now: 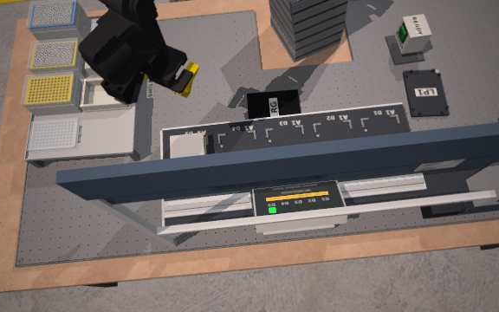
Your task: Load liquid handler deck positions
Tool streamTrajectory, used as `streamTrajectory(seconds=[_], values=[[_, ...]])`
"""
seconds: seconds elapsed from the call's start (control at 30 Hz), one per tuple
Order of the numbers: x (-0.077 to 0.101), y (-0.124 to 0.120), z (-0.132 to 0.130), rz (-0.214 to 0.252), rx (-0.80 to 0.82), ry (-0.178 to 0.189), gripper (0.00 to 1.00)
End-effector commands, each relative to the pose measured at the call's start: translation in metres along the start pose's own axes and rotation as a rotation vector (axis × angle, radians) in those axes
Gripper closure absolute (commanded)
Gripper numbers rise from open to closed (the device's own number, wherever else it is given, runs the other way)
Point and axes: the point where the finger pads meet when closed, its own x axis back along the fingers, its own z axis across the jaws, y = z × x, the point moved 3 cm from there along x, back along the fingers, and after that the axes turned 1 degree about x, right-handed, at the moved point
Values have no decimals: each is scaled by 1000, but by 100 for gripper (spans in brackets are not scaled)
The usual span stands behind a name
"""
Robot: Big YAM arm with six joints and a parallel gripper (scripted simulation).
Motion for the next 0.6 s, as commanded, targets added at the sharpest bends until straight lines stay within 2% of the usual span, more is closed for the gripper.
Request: streamTrajectory(seconds=[0.0,0.23,0.37,0.57], values=[[17,9,-1,-47,-102,-6,0],[17,9,-2,-48,-242,-3,0],[17,9,-2,-48,-248,-3,0],[10,-21,-22,-51,-381,-4,0]])
